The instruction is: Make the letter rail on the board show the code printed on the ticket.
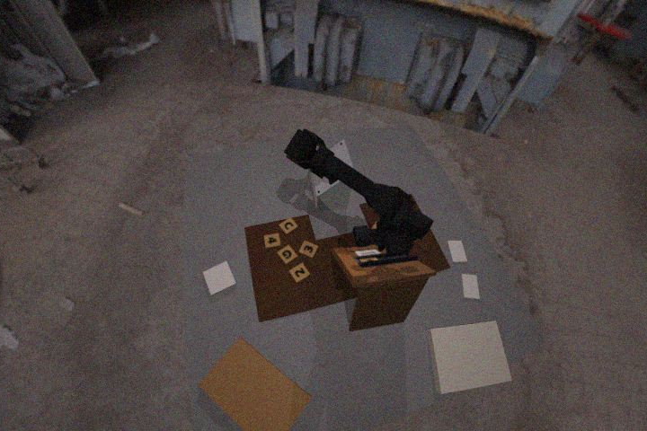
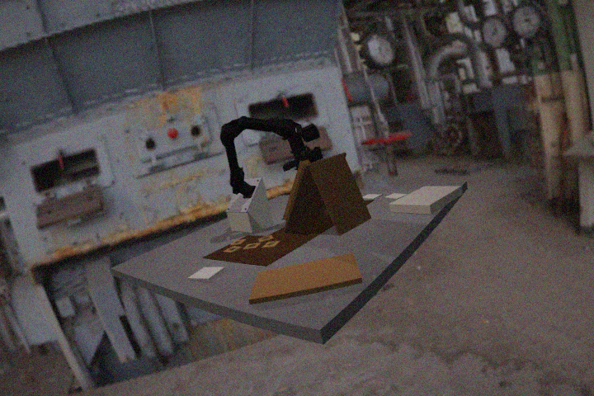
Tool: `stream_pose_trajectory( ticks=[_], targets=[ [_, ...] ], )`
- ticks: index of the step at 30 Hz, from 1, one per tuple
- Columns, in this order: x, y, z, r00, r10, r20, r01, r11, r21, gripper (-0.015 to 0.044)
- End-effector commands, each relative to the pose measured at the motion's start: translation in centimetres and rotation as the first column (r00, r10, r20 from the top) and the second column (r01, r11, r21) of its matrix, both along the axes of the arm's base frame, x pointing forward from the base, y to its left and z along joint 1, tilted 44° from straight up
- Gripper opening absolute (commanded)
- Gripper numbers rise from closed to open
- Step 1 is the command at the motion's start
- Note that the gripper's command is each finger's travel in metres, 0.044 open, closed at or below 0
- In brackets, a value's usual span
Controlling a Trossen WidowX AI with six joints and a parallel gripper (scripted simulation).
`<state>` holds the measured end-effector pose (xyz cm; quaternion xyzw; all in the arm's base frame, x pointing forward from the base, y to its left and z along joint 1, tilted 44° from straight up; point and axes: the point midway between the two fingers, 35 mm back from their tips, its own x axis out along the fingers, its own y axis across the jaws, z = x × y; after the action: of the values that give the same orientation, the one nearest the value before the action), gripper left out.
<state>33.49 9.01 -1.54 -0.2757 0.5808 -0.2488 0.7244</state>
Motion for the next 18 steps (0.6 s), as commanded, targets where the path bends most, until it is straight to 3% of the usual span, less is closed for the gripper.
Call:
stream_pose_trajectory(
  ticks=[1,18],
  targets=[
    [0.16,-0.01,-0.18,1.000,-0.009,-0.002,0.009,1.000,0.001,0.0000],
    [0.82,-0.34,-0.66,1.000,-0.009,-0.001,0.009,1.000,0.001,0.0000]
  ],
)
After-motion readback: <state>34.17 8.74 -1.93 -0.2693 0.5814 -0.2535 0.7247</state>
